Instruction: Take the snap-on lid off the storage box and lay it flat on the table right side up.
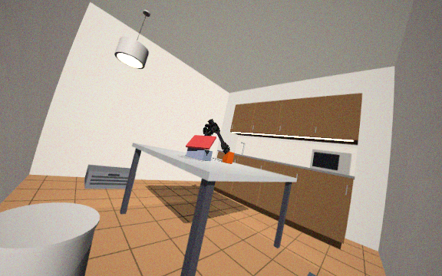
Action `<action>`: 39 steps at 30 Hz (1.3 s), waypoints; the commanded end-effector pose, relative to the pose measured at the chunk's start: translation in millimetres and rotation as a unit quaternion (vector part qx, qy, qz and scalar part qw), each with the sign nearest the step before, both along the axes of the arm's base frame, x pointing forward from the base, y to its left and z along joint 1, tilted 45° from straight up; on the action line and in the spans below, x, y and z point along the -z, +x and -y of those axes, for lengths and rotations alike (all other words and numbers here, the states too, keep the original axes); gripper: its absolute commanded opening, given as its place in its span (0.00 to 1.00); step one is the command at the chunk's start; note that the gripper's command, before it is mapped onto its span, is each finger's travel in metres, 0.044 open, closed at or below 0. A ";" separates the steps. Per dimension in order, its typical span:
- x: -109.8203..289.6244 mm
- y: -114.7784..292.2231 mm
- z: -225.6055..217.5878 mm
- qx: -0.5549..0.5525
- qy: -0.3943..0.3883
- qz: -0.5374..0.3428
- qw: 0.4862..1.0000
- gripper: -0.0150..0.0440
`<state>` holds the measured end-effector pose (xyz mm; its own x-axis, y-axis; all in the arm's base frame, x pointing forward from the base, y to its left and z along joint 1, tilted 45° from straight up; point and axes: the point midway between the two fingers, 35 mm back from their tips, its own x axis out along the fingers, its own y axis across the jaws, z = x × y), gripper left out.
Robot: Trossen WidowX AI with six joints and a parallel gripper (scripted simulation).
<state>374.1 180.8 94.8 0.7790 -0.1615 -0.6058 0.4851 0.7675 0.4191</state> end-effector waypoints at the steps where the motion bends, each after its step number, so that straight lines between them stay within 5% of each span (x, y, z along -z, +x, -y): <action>1: -6.8 0.2 -6.8 -0.001 0.004 0.005 1.000 0.25; 18: -20.8 -2.5 -20.4 -0.001 0.004 0.004 1.000 0.25; 39: 10.9 -24.7 -39.2 -0.001 0.005 0.004 1.000 0.25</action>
